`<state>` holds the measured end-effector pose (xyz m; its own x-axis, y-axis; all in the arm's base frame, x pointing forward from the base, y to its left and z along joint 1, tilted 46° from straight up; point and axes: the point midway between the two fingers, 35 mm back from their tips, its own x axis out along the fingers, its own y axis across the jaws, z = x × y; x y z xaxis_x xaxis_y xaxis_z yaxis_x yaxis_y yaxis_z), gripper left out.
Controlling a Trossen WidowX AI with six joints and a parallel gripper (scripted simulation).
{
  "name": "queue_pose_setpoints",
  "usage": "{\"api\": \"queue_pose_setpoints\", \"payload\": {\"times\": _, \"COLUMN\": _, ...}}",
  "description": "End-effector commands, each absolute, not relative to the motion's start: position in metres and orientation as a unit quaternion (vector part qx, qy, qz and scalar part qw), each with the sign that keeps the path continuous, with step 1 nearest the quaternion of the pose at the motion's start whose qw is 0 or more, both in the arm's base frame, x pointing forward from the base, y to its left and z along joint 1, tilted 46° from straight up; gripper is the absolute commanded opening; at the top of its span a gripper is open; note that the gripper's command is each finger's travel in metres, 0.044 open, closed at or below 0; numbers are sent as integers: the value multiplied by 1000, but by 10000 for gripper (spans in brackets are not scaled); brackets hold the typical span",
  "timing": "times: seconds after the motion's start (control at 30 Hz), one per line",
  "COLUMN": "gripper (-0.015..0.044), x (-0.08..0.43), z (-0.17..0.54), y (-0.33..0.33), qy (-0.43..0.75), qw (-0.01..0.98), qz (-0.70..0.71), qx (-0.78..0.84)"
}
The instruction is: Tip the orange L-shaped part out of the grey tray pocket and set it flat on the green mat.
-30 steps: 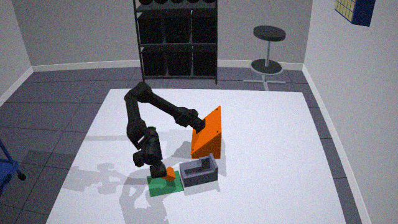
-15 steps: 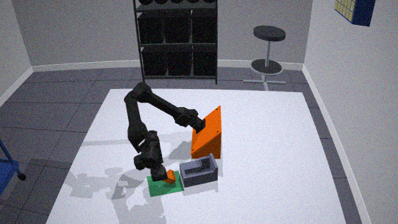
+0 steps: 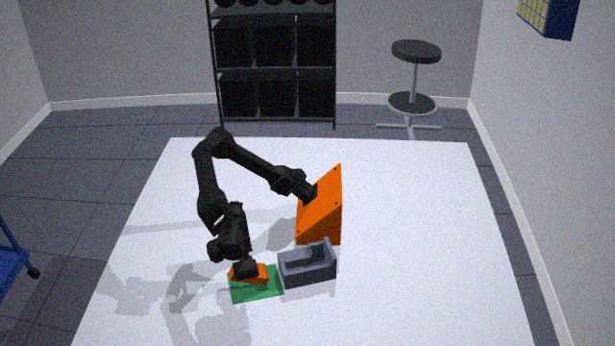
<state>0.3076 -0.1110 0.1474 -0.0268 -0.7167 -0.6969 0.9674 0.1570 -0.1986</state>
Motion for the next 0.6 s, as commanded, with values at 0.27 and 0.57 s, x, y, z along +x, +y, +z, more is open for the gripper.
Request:
{"api": "queue_pose_setpoints", "payload": {"times": 0.27, "gripper": 400, "x": 309, "z": 210, "y": -47, "qy": 332, "qw": 686, "qz": -615, "qx": 201}}
{"api": "queue_pose_setpoints", "payload": {"times": 0.57, "gripper": 400, "x": 310, "z": 206, "y": -51, "qy": 332, "qw": 688, "qz": -614, "qx": 197}}
